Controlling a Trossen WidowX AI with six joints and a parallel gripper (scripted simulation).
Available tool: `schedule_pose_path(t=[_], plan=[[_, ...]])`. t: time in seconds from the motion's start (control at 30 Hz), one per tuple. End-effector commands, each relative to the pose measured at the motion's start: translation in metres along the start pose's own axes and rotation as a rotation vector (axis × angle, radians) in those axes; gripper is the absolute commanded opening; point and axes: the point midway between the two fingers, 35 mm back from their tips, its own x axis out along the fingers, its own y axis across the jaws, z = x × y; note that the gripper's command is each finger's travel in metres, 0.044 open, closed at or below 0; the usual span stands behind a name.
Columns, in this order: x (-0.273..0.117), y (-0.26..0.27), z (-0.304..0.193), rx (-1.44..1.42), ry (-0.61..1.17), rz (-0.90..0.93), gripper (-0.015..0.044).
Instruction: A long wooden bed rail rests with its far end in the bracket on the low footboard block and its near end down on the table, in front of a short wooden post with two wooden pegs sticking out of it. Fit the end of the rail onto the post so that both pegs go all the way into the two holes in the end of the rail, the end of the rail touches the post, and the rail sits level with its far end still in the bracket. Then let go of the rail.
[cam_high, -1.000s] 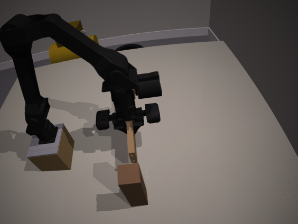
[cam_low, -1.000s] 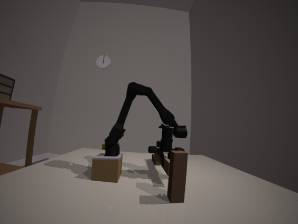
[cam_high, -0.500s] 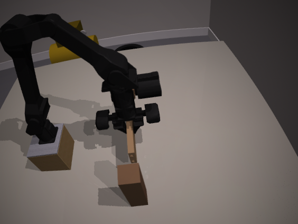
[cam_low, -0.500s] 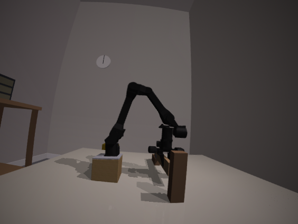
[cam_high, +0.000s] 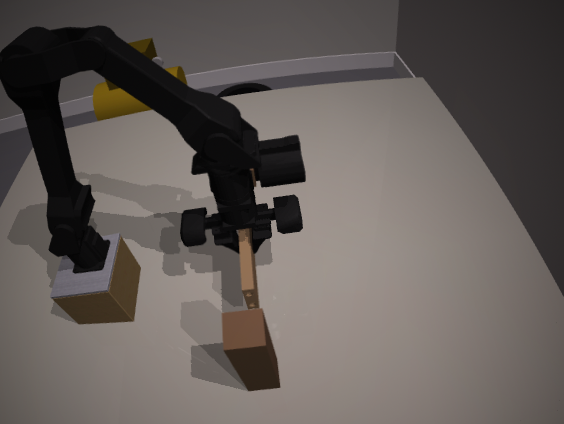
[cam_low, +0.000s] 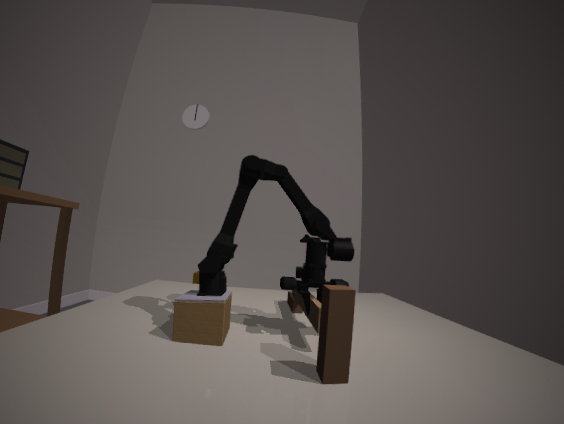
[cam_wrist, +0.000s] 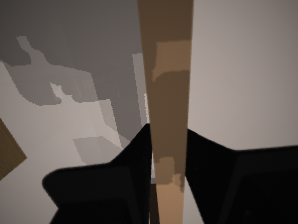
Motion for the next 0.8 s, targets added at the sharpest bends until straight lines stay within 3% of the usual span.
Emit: schedule_pose_path(t=[0.0,0.77], plan=[[0.0003,-0.0002,0.0003,0.001,-0.002,-0.002,0.0],[-0.0012,0.0001,-0.0007,0.001,-0.001,-0.002,0.0]])
